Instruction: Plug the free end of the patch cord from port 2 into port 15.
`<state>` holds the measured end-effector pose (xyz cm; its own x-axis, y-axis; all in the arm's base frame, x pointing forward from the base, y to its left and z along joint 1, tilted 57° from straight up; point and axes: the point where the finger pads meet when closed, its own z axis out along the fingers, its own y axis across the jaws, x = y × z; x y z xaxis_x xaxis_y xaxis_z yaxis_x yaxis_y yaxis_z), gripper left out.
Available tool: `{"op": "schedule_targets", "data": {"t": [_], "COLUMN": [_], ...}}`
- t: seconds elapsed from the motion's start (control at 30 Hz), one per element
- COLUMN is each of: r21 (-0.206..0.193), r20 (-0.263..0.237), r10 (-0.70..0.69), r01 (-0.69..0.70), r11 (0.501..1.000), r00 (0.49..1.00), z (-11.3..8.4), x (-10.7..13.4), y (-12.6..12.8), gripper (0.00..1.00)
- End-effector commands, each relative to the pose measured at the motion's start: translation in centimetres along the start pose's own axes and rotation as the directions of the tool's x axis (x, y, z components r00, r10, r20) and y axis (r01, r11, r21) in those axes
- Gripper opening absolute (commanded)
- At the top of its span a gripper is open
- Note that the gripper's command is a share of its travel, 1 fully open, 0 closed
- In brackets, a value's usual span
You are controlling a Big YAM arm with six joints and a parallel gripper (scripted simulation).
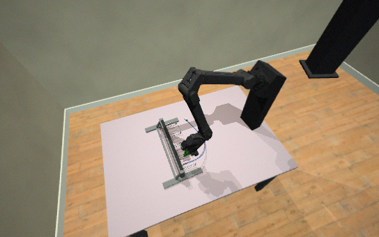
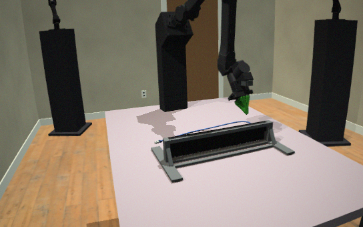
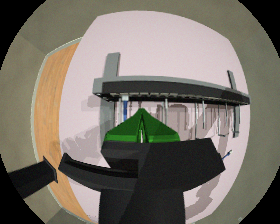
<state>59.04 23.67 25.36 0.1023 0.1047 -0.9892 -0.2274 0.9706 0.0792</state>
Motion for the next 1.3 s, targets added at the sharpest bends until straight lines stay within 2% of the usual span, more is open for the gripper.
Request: {"op": "schedule_targets", "data": {"t": [0.0,0.93,1.27], "r21": [0.004,0.014,0.014], "r20": [0.015,0.04,0.034], "r10": [0.016,0.016,0.013], "r01": [-0.016,-0.016,-0.013], "r11": [1.0,1.0,1.0], "r00": [1.0,0.999,0.999], "z": [0.0,-0.3,0.0], "x": [-0.1,-2.2,-1.7], "y": [-0.4,-1.0,-0.8], "gripper": [0.0,0.0,0.0]}}
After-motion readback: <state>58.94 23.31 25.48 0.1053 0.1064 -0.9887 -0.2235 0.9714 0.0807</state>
